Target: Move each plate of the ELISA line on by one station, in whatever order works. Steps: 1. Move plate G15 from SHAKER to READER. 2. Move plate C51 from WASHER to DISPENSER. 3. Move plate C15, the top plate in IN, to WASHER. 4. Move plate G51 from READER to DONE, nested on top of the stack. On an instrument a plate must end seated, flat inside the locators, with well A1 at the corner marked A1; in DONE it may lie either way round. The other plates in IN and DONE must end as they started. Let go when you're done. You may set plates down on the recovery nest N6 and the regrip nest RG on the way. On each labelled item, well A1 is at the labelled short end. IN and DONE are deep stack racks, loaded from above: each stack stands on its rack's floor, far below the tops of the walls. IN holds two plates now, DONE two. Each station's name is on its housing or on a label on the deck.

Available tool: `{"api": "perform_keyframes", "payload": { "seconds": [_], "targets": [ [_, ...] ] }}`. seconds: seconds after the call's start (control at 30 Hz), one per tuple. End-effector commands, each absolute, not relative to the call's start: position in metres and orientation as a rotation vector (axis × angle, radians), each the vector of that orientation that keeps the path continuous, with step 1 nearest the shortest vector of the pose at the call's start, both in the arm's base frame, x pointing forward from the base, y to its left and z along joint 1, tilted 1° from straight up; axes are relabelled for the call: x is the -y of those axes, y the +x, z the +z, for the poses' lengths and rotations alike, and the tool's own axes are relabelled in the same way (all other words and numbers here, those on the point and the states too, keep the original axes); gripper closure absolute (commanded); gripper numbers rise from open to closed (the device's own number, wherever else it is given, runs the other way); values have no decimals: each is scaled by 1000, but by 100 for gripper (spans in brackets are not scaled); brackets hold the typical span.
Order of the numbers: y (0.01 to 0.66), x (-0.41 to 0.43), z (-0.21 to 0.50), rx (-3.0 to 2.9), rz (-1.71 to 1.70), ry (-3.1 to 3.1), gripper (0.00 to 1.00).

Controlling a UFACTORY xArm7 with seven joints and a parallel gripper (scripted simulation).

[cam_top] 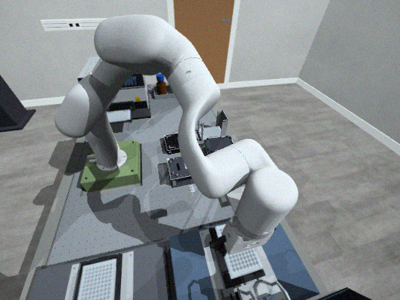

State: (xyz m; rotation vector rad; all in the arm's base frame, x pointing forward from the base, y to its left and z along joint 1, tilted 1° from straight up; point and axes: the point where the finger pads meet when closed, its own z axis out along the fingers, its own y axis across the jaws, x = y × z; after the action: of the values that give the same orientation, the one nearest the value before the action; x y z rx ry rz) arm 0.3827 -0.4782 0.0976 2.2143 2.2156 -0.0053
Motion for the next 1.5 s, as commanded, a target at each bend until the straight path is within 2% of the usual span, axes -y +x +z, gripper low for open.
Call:
{"api": "perform_keyframes", "payload": {
  "seconds": [0.0, 1.47],
  "targets": [
    [383, 480, 100, -2212, -7, 2211, 100],
    [383, 480, 82, -2212, -7, 2211, 100]
  ]
}}
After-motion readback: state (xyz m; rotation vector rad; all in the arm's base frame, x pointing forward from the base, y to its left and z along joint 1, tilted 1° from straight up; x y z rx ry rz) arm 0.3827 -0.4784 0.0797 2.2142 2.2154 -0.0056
